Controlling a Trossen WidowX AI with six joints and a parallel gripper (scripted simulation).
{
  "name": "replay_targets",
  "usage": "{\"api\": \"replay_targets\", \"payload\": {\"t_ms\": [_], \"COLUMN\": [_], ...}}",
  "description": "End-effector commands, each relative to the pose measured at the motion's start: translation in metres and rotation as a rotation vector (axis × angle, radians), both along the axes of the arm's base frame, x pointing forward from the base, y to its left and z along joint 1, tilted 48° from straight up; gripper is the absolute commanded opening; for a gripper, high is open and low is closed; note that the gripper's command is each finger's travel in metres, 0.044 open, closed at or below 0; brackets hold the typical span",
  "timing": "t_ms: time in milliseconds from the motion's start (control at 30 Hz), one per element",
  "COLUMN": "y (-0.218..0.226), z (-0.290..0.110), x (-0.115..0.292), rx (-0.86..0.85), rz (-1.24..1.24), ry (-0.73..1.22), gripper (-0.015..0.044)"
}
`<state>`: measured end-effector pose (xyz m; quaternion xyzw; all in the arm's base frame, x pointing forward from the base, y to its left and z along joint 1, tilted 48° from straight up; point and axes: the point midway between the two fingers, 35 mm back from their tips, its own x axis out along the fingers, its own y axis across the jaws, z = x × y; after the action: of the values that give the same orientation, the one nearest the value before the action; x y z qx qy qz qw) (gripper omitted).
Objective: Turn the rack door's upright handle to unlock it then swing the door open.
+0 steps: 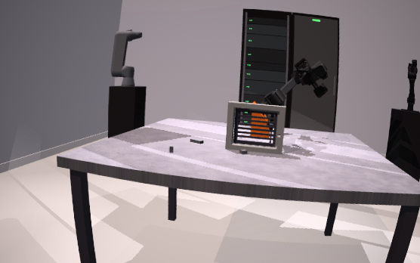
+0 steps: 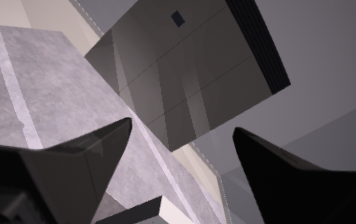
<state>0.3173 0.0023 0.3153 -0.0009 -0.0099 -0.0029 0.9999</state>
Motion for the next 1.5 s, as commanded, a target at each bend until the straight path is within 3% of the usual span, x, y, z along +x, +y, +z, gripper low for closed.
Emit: {"api": "replay_targets", "payload": {"t_ms": [0,100,800,1467], "y": [0.0,-0.002,-0.021,-0.036], "z": [-0.001,-0.012,-0.112,-0.175], "x": [0.001,0.009,0.04,0.021], "rx": [-0.001,-0.021,-0.043,0.197], "rz": [0.001,0.011,0.161,0.369], "ry": [0.005,0.076,0.688,1.162], "gripper": [0.0374,0.0297,0.0297,0.0297]}}
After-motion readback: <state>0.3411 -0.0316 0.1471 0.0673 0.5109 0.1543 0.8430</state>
